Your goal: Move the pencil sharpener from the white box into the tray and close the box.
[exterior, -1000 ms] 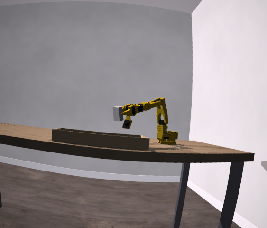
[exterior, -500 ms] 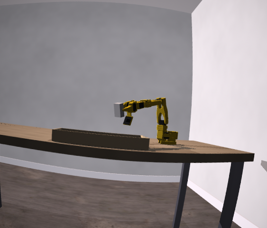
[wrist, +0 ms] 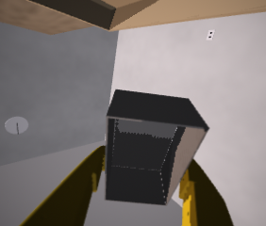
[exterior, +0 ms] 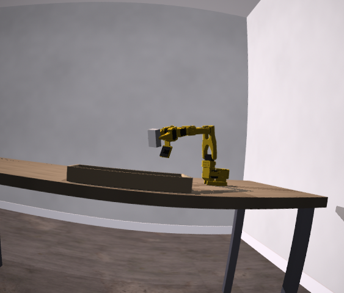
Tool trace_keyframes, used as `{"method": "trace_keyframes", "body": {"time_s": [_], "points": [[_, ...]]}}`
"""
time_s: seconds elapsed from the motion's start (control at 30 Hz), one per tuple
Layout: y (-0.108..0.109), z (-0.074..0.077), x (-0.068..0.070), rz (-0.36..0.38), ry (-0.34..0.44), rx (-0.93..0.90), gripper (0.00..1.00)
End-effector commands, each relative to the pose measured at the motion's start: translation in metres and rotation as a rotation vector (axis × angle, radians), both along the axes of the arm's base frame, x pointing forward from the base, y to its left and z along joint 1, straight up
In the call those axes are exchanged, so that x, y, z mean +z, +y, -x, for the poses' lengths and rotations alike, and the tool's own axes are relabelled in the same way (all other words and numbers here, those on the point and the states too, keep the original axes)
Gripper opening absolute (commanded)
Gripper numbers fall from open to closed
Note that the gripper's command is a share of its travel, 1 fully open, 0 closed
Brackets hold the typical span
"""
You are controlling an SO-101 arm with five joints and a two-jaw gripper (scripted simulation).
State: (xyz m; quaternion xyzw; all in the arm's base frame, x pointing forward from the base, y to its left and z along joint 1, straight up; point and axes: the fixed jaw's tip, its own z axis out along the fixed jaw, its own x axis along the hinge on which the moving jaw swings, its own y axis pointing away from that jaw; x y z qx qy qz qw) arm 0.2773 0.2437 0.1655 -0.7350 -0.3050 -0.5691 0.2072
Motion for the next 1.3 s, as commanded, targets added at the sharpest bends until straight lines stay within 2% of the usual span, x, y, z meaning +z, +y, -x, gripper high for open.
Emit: {"method": "trace_keyframes", "body": {"time_s": [0.0,1.27], "points": [[-0.0047,-0.0008,0.0334,-0.058,-0.075,-0.009,0.21],[-0.0076,0.0016,0.0402,-0.056,-0.077,-0.010,0.21]]}}
